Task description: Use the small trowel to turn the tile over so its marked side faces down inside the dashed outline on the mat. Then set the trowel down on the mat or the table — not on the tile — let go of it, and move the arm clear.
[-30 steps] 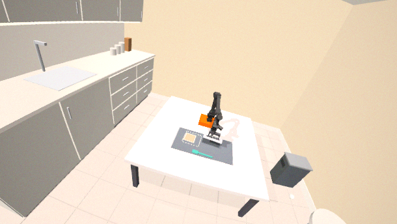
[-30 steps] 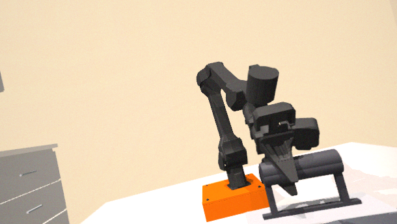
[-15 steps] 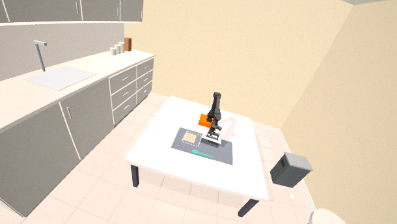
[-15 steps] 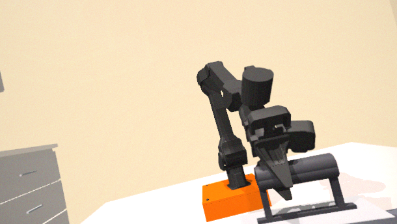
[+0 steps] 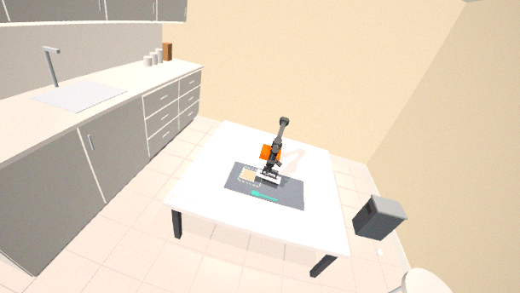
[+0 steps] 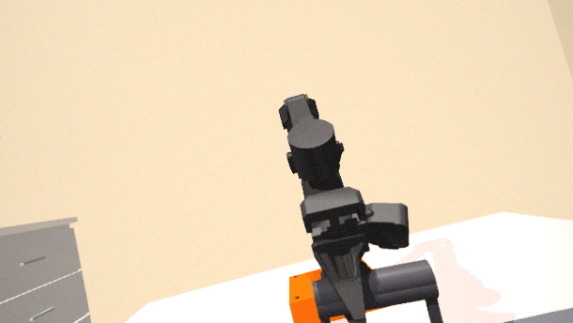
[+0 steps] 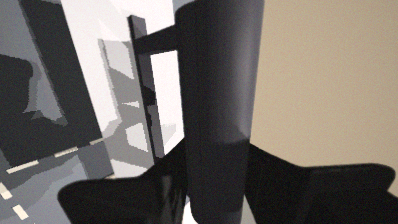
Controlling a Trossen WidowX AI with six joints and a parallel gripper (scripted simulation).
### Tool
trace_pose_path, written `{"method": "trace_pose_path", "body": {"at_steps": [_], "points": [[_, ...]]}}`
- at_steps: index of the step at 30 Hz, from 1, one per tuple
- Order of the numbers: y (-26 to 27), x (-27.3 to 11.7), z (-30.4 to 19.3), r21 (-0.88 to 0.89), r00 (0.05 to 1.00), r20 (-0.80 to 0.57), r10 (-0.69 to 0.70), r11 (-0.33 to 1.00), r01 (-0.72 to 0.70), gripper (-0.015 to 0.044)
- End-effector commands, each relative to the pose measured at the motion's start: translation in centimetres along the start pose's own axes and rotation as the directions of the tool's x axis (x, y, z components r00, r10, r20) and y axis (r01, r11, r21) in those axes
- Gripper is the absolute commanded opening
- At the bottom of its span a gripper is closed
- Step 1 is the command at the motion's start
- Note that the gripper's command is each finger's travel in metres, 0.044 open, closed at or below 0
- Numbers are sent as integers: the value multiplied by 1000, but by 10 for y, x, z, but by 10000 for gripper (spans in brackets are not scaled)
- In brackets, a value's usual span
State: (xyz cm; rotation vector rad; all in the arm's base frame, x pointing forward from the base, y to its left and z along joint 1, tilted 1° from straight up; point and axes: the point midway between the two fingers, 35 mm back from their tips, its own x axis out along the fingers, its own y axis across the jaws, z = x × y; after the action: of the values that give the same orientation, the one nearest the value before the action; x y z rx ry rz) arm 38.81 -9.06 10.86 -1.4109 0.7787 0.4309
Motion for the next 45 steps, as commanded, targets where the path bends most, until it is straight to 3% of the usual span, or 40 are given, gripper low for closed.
{"method": "trace_pose_path", "body": {"at_steps": [1, 24, 45], "points": [[-11, 5, -20, 3, 1000, 1, -8, 1000, 8, 0], [-9, 29, -150, 7, 1000, 8, 9, 1000, -9, 0], [26, 19, -281, -7, 998, 9, -54, 999, 54, 0]]}}
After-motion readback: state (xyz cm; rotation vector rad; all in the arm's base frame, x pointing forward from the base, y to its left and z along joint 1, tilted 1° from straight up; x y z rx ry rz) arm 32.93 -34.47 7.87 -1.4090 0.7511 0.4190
